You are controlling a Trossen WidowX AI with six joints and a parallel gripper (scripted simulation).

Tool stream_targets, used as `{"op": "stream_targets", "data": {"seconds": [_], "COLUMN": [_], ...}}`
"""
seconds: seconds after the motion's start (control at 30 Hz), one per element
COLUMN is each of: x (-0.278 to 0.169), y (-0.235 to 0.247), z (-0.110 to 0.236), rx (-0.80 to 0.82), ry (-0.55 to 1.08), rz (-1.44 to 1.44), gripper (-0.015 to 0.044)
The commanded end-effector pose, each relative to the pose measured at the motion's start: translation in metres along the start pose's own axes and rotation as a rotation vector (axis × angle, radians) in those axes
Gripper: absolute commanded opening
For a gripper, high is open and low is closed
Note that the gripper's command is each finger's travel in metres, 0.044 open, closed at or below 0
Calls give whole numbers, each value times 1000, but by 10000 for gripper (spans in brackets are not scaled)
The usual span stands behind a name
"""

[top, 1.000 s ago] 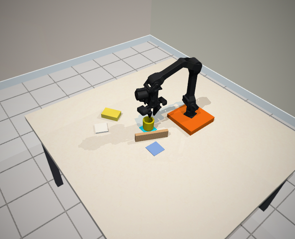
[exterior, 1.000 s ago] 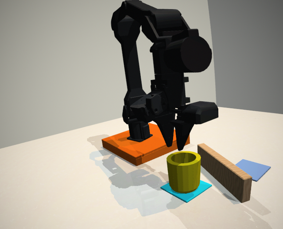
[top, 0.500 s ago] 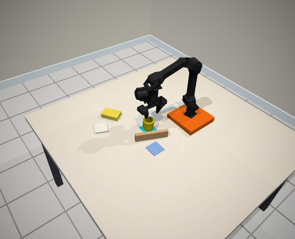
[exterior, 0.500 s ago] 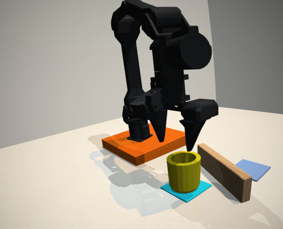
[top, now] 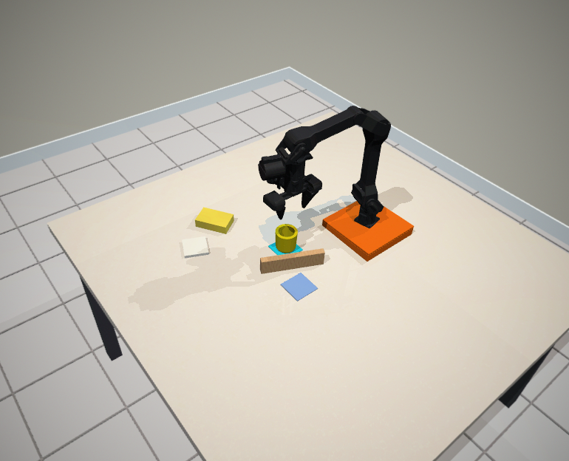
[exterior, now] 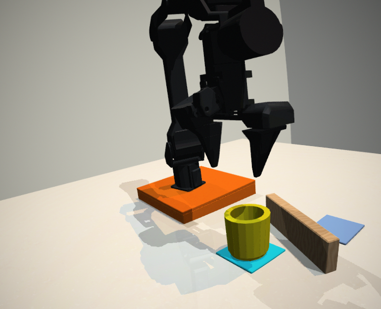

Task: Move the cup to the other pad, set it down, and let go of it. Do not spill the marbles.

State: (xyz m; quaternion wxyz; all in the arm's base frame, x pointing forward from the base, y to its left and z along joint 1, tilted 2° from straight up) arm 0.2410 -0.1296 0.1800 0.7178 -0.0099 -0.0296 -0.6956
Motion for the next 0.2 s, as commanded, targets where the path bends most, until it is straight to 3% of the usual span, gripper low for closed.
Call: {"op": "stream_targets", "data": {"seconds": [0.0,0.17], "x": [0,1], "y": [0,1], "z": [13,13], "rx": [-1,3], "ry": [4,-1], "rz": [1,0], "gripper": [440,440]}}
Point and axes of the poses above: the point midway between the two fingers, 35 mm back from their tips, its own z axis back along the fingers, its own y axis across the jaws, x = y × z, the point moved 3 cm from there along z, back along the fingers, and after that the axes turned 13 degrees about z, right-handed, at the moved point
